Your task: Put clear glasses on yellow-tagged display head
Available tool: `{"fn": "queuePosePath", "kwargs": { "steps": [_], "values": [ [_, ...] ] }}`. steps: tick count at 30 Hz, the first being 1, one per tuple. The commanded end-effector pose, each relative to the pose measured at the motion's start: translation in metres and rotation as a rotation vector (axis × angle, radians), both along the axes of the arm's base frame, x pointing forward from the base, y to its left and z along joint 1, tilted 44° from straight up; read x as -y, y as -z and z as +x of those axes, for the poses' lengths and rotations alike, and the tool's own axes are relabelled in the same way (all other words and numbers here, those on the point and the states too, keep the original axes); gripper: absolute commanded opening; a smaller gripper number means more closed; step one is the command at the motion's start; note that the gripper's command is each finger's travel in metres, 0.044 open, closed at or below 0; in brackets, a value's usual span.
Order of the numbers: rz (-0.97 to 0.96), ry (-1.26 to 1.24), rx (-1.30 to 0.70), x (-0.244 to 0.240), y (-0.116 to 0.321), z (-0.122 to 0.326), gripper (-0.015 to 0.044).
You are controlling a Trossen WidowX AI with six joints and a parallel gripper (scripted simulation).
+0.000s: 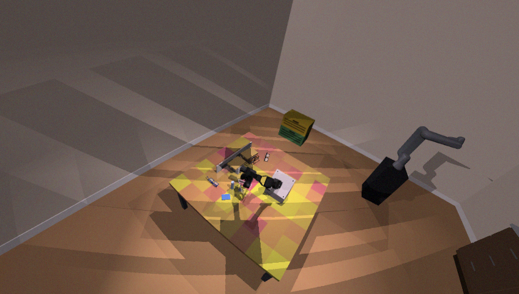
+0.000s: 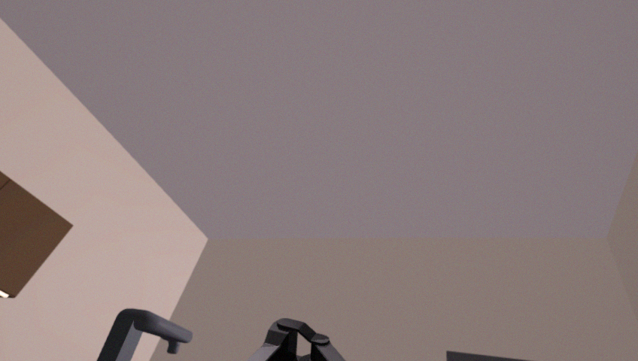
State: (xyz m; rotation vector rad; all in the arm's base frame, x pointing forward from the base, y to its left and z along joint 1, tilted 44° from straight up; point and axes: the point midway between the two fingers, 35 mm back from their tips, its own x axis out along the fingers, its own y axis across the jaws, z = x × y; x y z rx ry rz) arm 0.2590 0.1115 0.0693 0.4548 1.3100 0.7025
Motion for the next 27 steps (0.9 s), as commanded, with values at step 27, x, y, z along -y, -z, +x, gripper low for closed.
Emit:
{"fn": "queuePosePath", "kwargs": {
  "steps": [27],
  "values": [
    [0.001, 0.001, -0.006, 0.01, 0.013, -0.017, 0.0]
  ]
}}
